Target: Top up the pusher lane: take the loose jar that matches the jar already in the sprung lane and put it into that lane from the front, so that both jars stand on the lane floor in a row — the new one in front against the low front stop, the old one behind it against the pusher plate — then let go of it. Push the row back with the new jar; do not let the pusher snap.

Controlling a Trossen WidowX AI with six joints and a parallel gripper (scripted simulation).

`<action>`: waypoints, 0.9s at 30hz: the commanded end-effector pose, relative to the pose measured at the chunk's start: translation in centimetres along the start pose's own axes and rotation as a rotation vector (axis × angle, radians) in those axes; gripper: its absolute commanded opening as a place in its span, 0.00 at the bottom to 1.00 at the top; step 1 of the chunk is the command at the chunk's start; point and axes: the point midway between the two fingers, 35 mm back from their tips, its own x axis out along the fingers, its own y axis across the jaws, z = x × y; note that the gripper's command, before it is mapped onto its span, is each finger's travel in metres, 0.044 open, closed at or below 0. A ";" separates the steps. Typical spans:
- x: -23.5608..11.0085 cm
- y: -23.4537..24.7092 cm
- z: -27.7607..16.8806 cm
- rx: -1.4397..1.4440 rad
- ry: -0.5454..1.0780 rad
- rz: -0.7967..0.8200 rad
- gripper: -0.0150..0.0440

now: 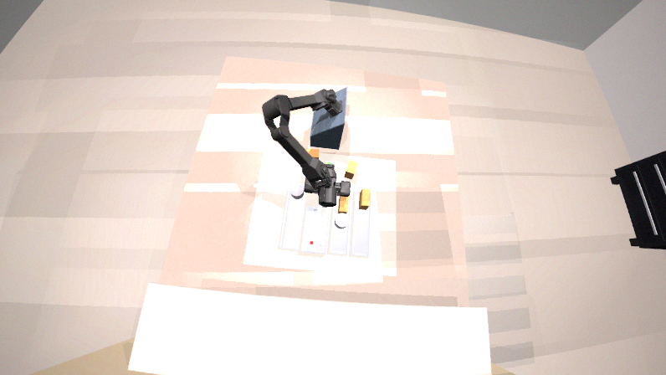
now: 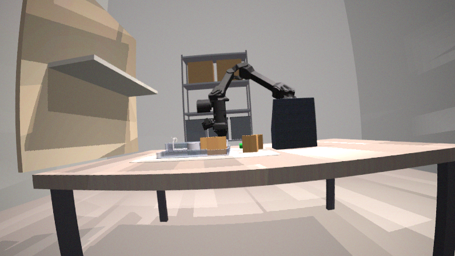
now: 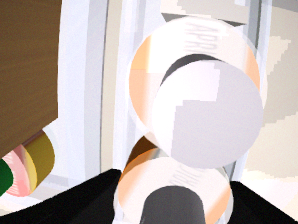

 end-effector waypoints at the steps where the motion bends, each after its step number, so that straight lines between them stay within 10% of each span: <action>1: 0.1 -0.2 0.3 0.007 -0.011 -0.005 0.25; 27: 0.2 -0.2 -0.1 0.007 -0.011 -0.005 0.25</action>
